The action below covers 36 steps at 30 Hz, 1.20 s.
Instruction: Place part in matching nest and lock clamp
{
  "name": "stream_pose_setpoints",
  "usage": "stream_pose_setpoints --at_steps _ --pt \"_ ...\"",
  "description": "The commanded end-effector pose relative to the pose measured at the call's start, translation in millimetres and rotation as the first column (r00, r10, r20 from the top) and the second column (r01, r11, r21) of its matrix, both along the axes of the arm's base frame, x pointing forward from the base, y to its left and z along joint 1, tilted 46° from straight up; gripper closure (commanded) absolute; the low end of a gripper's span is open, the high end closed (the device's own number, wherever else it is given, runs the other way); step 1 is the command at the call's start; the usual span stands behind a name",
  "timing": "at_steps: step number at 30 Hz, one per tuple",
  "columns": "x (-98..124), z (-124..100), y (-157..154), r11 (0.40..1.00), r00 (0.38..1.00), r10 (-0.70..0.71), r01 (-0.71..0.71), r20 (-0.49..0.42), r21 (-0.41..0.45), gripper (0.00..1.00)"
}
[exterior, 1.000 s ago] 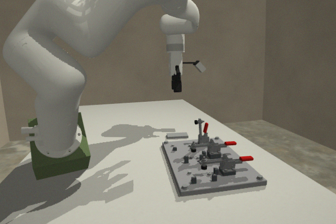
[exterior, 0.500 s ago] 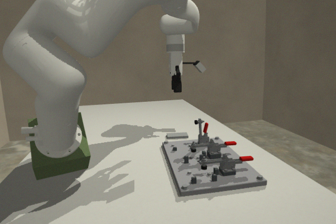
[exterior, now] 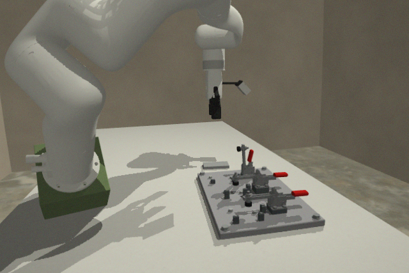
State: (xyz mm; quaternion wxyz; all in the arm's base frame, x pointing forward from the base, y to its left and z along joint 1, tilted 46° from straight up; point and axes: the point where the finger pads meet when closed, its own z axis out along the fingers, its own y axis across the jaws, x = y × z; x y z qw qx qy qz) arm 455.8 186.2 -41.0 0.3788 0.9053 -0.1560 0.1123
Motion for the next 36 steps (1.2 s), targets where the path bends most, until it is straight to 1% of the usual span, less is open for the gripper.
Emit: stream_pose_setpoints --at_steps 1,4,19,21,30,36 --pt "3.1 -13.7 -13.7 1.0 1.0 0.002 -0.002 0.003 0.003 0.0" --pt "3.5 -16.9 -17.0 1.0 1.0 0.002 -0.002 0.003 0.003 0.0" --pt "10.4 -70.2 -72.6 1.0 1.0 0.002 -0.002 0.003 0.003 0.0" --pt "10.4 -70.2 -72.6 1.0 1.0 0.002 -0.002 0.003 0.003 0.0" --pt "13.0 -90.3 -93.6 1.0 1.0 0.002 -0.002 0.003 0.003 0.0" --pt "13.7 -95.8 -99.2 1.0 1.0 0.002 -0.002 0.003 0.003 0.0"
